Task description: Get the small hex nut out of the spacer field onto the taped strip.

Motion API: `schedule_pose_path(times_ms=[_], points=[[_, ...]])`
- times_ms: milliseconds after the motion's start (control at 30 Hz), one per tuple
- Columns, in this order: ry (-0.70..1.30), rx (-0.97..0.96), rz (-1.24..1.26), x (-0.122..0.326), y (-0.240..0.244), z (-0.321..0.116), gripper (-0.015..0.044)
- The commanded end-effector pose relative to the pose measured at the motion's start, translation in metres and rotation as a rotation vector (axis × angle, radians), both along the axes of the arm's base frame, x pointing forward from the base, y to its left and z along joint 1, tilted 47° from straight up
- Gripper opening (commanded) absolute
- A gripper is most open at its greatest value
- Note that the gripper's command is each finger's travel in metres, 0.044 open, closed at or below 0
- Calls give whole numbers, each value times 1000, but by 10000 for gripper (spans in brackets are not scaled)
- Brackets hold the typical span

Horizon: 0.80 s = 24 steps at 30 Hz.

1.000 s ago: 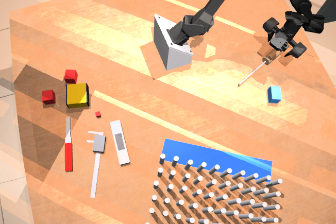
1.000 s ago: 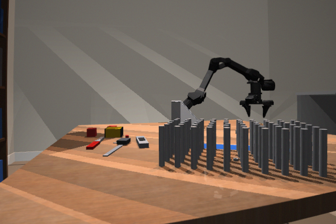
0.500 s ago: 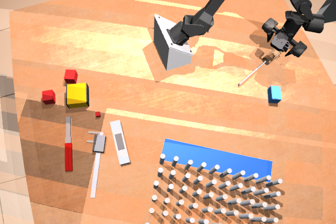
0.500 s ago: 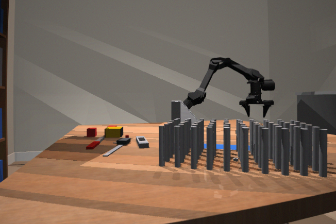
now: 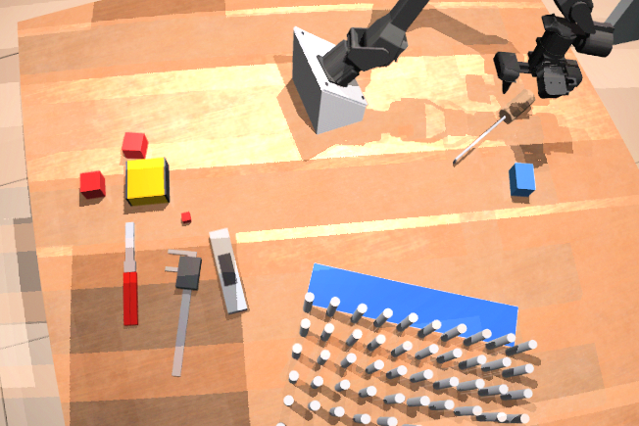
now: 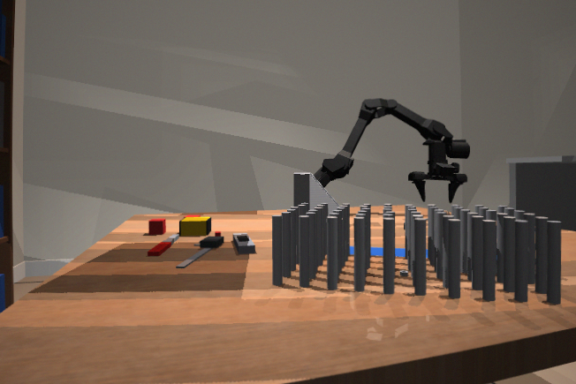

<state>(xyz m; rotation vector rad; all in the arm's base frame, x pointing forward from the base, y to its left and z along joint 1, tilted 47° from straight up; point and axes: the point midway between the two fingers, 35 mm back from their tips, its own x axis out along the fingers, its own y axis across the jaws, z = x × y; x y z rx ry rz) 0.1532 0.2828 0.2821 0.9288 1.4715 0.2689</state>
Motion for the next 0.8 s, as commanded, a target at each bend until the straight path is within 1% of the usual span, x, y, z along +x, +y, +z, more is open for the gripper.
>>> schedule_pose_path(times_ms=[0, 367, 767], points=[[-663, -253, 605, -3, 1, 10, 440], [-1046, -463, 1032, -5, 0, 14, 440], [-1404, -683, 1531, -7, -1, 19, 440]])
